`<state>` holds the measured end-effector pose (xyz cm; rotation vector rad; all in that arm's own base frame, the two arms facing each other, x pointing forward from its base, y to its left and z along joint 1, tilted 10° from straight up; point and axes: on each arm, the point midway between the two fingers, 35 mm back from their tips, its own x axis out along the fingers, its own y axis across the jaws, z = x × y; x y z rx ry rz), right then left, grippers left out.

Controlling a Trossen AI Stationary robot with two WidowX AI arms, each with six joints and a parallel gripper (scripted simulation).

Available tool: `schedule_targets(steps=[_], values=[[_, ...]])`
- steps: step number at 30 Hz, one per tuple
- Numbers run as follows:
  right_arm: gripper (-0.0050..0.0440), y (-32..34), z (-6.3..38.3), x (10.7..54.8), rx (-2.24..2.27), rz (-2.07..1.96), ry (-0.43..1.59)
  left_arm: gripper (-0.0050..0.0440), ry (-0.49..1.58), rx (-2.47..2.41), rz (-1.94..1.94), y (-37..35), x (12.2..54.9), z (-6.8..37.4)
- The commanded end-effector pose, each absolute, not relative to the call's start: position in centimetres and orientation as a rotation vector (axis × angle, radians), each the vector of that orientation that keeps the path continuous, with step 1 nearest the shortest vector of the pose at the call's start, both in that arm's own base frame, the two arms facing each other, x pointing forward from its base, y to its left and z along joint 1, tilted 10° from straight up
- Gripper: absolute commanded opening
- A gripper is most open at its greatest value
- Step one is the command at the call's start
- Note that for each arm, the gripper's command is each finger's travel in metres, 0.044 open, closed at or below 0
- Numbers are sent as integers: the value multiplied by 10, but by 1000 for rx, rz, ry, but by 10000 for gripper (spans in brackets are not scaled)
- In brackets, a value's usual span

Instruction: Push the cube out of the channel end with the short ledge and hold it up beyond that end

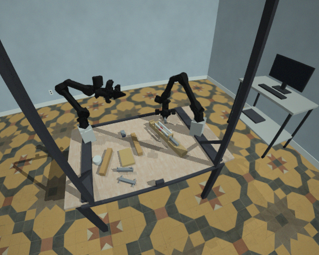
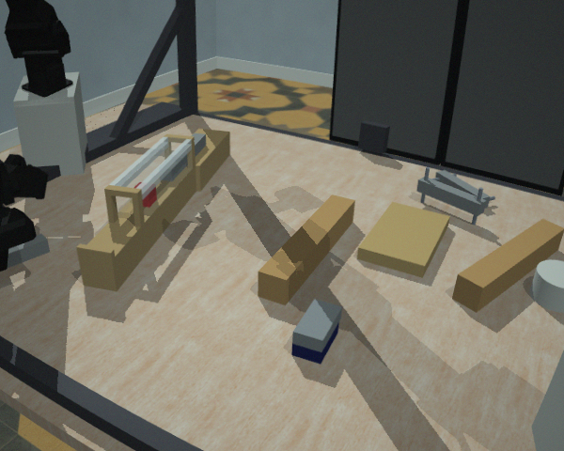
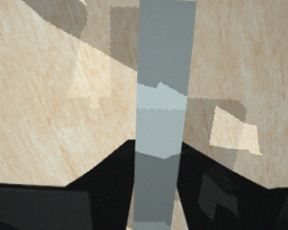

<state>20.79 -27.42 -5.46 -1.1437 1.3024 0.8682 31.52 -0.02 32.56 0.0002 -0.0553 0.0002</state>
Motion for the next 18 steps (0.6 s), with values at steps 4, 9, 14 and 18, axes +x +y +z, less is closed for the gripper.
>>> schedule_targets(steps=[4, 9, 14, 18], values=[[0, -277, -38, 209, -1156, 848, 1310, 0, -82, -4, 2, 0, 313, 336], [0, -277, -30, 208, -1161, 842, 1309, 0, -82, -4, 2, 0, 313, 336], [0, -277, -26, 208, -1163, 840, 1309, 0, -82, -4, 2, 0, 313, 336], [0, -276, -19, 208, -1165, 838, 1309, 0, -82, -4, 2, 0, 313, 336]])
